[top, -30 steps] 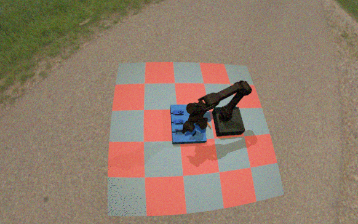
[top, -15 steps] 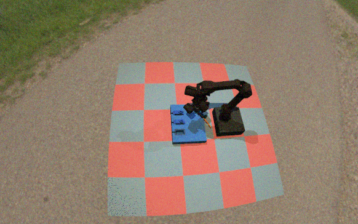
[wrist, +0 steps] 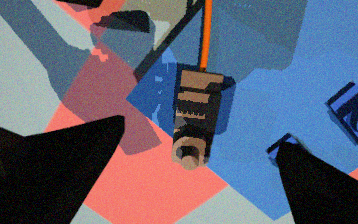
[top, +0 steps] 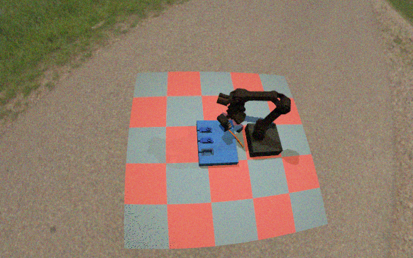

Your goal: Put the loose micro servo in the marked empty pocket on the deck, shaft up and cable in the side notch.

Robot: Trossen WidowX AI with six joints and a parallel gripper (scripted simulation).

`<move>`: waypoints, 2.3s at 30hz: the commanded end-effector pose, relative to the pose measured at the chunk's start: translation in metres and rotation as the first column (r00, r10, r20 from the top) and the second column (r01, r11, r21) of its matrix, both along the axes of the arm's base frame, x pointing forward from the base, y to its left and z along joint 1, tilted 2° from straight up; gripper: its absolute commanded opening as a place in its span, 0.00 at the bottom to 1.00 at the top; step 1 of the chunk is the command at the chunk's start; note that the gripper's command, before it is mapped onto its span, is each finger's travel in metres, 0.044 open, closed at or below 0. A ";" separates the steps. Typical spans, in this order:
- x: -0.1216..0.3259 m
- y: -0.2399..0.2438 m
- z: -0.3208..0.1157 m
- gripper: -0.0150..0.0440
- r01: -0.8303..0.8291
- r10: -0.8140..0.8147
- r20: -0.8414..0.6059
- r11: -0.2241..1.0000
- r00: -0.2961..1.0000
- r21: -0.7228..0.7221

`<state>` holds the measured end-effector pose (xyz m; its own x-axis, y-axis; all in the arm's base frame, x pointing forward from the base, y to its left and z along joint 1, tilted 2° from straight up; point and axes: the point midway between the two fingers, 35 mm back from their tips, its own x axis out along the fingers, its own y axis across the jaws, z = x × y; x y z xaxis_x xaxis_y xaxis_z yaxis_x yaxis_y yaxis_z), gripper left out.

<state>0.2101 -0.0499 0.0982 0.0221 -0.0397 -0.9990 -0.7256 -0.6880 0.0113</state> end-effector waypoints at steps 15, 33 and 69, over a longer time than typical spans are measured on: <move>-0.002 -0.003 -0.034 1.00 0.000 0.000 -0.014 1.000 1.000 -0.002; -0.003 -0.003 -0.042 0.51 0.000 0.000 -0.014 1.000 1.000 -0.002; 0.003 0.003 -0.012 0.25 0.000 0.000 -0.013 1.000 1.000 -0.001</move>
<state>0.2006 -0.0478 0.0827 -0.0065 -0.0354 -0.9994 -0.7246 -0.6886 0.0291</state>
